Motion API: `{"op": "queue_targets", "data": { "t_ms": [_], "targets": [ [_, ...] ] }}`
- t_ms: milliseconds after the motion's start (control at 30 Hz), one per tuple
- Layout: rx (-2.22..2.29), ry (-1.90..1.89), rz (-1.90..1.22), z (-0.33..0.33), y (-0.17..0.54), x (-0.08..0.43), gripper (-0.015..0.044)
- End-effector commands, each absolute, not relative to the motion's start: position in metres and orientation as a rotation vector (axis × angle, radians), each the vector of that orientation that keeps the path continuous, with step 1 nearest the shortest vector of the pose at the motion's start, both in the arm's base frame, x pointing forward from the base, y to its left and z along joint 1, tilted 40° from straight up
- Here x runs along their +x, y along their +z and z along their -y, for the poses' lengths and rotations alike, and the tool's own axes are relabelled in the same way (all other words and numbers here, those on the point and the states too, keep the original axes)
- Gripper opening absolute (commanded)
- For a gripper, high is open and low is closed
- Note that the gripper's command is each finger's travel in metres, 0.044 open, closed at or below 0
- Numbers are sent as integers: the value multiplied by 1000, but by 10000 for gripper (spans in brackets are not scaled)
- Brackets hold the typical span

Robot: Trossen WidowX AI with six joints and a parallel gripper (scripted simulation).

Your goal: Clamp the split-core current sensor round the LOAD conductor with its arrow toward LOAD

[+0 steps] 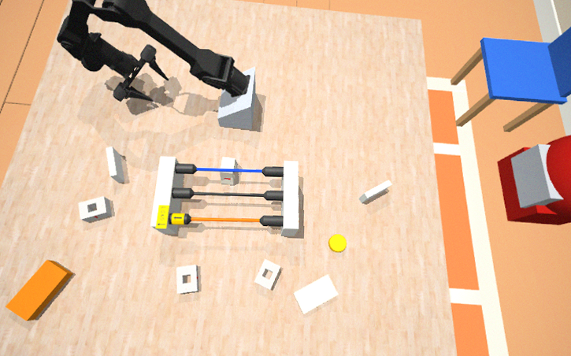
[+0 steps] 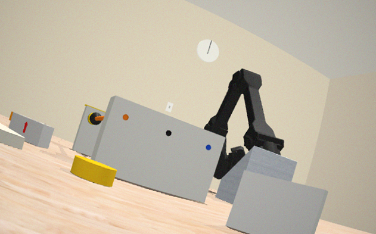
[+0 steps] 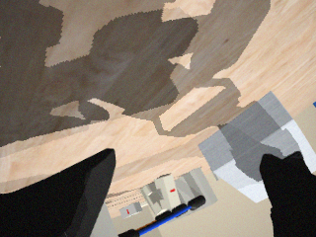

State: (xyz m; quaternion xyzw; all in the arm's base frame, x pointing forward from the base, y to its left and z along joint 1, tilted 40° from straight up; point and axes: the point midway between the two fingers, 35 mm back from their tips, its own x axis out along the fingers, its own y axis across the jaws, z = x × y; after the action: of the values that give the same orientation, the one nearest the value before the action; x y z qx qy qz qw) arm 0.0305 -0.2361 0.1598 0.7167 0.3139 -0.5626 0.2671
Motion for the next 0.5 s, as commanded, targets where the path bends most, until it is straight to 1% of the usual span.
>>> {"op": "queue_targets", "data": {
  "t_ms": [0, 33, 267, 467],
  "targets": [
    [1919, -1513, -847, 237, 160, 32, 426],
    [1875, -1498, -848, 239, 159, 38, 440],
    [1304, -1220, -800, 254, 165, 125, 440],
    [852, -919, -704, 235, 186, 205, 440]
  ]
}}
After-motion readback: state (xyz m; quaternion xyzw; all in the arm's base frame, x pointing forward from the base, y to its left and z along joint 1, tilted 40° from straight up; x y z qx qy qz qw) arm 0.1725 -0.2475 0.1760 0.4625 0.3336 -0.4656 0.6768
